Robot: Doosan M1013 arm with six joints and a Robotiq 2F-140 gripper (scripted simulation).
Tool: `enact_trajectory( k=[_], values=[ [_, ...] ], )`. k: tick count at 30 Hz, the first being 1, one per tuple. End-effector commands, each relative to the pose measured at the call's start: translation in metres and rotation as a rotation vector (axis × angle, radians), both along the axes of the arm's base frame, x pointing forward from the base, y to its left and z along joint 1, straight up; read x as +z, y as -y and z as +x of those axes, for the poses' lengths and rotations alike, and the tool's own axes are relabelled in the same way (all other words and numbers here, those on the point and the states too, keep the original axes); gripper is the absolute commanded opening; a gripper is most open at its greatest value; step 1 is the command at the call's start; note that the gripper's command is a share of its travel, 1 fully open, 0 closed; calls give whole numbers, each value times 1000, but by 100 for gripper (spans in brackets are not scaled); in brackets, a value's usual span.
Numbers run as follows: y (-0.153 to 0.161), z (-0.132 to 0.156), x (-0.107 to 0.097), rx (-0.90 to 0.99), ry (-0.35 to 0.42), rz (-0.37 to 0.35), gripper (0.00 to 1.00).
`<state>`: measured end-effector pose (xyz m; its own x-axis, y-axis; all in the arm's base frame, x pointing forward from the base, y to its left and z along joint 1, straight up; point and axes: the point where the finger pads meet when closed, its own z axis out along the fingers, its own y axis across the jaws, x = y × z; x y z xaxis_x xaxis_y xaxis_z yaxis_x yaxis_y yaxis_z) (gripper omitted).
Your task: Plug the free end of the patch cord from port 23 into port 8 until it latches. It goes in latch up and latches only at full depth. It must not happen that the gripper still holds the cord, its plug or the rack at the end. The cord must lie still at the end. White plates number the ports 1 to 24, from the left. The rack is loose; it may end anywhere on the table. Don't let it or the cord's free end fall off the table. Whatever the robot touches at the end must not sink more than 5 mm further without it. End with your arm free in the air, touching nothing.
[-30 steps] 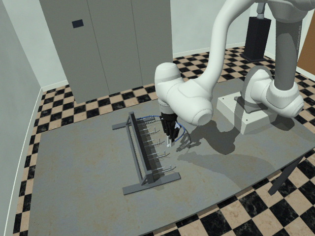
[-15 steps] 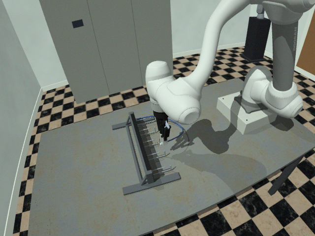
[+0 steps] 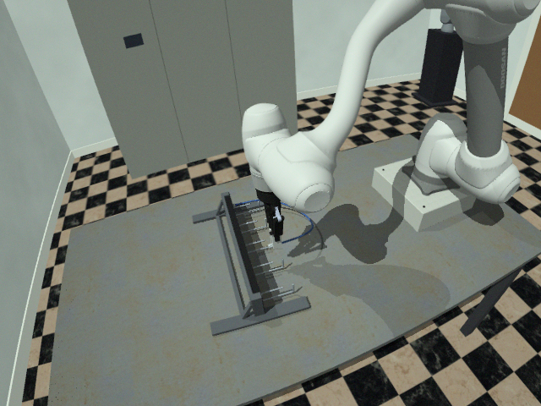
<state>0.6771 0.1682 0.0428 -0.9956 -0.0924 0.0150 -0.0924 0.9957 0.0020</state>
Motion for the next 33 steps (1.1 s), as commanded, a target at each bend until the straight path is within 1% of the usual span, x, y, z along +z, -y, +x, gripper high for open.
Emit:
enact_trajectory(
  k=[1,33],
  values=[
    [1,2,0,-13,0,0,0],
    [1,3,1,-26,0,0,0]
  ],
)
